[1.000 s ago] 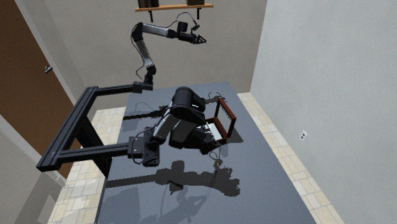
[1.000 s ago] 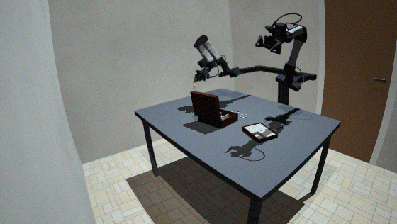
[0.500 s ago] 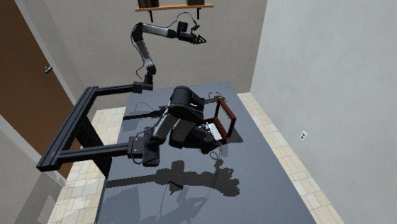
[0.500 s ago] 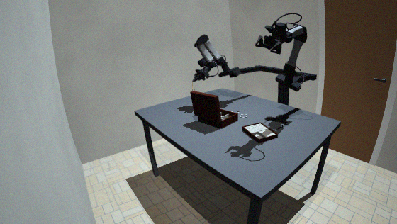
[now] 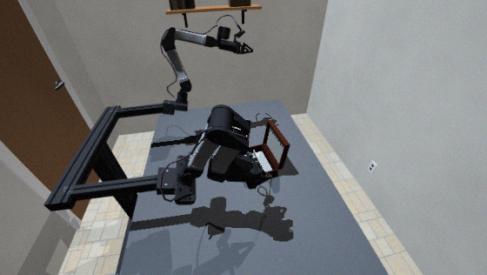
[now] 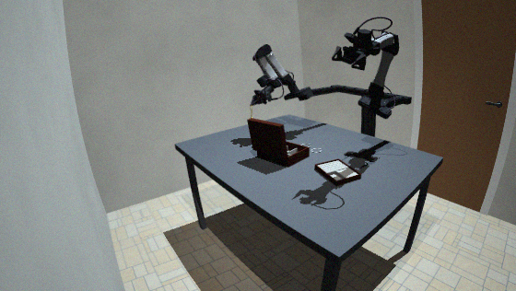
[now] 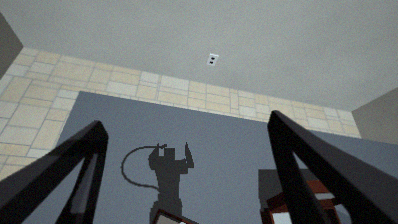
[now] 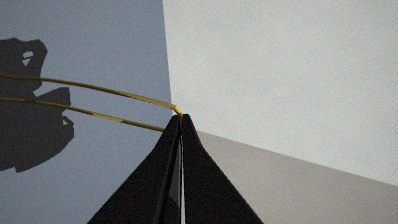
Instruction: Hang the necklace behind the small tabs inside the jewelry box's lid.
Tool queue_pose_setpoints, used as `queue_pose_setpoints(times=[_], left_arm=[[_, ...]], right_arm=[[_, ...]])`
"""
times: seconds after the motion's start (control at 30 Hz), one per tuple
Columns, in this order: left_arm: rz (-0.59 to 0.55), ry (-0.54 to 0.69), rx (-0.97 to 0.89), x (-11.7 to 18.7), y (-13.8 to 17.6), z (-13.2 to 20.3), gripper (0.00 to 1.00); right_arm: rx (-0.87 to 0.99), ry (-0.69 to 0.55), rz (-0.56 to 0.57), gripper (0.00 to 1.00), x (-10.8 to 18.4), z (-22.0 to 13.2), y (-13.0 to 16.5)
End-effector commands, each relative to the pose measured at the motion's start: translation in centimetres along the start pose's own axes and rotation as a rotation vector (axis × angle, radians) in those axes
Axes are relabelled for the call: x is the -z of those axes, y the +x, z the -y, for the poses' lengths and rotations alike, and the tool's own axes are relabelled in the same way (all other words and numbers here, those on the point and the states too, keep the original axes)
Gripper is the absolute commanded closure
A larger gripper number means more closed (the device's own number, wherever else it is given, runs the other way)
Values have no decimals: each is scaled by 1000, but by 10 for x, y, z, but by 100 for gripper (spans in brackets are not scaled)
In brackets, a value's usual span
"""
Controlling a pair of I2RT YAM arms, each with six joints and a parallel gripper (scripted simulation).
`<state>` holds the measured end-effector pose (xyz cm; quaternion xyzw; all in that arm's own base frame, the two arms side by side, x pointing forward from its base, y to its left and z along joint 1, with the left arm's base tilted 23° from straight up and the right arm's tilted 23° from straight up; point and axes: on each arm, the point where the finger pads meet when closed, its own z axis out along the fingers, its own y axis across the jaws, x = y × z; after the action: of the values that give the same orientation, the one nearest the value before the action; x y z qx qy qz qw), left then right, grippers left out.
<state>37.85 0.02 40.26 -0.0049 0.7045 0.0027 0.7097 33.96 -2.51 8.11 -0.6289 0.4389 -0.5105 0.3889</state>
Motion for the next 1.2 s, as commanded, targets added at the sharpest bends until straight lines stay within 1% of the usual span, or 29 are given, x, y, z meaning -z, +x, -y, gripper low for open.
queue_pose_setpoints(times=[0.0,0.17,0.2,0.23,0.47,0.57,0.67,0.73,0.87,1.17], left_arm=[[48,-7,-7,4,-22,-2,0],[48,-7,-7,4,-22,-2,0],[48,-7,-7,4,-22,-2,0],[48,-7,-7,4,-22,-2,0],[48,-7,-7,4,-22,-2,0],[48,-7,-7,4,-22,-2,0],[48,-7,-7,4,-22,-2,0],[48,-7,-7,4,-22,-2,0],[48,-7,-7,4,-22,-2,0],[48,-7,-7,4,-22,-2,0]], right_arm=[[-6,-3,1,97,-2,7,1],[-16,-54,14,97,1,10,-2],[-3,-51,13,97,0,8,-2],[6,-5,1,97,0,21,2],[-9,-31,3,97,5,26,1],[-14,-69,8,97,17,17,-5],[-3,-3,-13,97,15,40,2],[4,17,-17,97,15,46,3],[8,27,-15,97,15,48,3],[3,11,-18,97,20,39,3]])
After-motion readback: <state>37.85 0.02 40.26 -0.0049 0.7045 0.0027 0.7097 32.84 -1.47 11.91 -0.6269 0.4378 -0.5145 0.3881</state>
